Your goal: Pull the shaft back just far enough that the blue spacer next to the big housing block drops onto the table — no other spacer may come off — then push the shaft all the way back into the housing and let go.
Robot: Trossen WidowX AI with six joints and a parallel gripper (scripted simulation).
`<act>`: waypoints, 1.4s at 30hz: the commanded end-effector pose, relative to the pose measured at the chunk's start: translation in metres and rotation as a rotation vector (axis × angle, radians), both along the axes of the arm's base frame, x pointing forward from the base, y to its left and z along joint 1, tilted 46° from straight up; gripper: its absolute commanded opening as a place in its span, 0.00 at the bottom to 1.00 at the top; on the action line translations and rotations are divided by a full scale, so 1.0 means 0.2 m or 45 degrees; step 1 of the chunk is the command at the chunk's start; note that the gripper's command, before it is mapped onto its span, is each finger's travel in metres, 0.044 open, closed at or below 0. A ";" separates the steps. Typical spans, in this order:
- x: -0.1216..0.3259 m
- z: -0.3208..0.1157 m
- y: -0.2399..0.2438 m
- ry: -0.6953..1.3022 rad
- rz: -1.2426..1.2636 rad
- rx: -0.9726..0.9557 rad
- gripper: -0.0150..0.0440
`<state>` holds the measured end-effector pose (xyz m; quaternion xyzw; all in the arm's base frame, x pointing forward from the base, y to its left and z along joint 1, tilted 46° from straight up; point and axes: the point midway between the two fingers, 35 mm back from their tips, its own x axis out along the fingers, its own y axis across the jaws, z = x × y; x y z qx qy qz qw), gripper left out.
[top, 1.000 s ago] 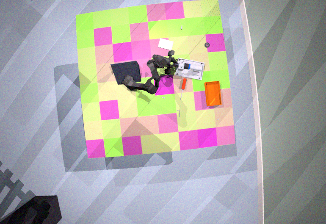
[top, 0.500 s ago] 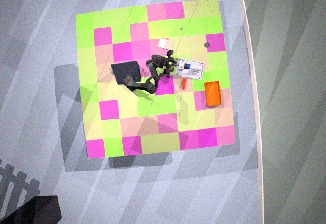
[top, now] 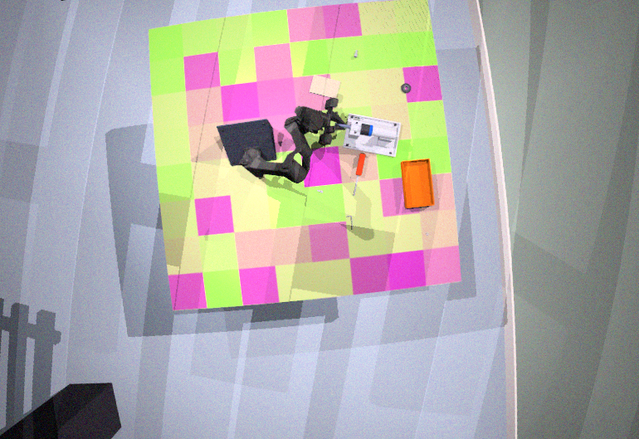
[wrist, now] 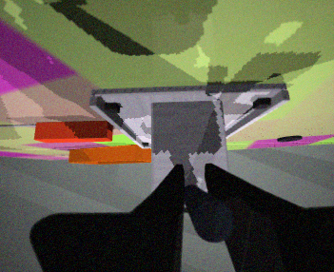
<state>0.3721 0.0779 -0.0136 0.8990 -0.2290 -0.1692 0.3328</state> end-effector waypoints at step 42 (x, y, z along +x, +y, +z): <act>-0.02 -0.01 0.00 -0.002 -0.003 0.002 0.25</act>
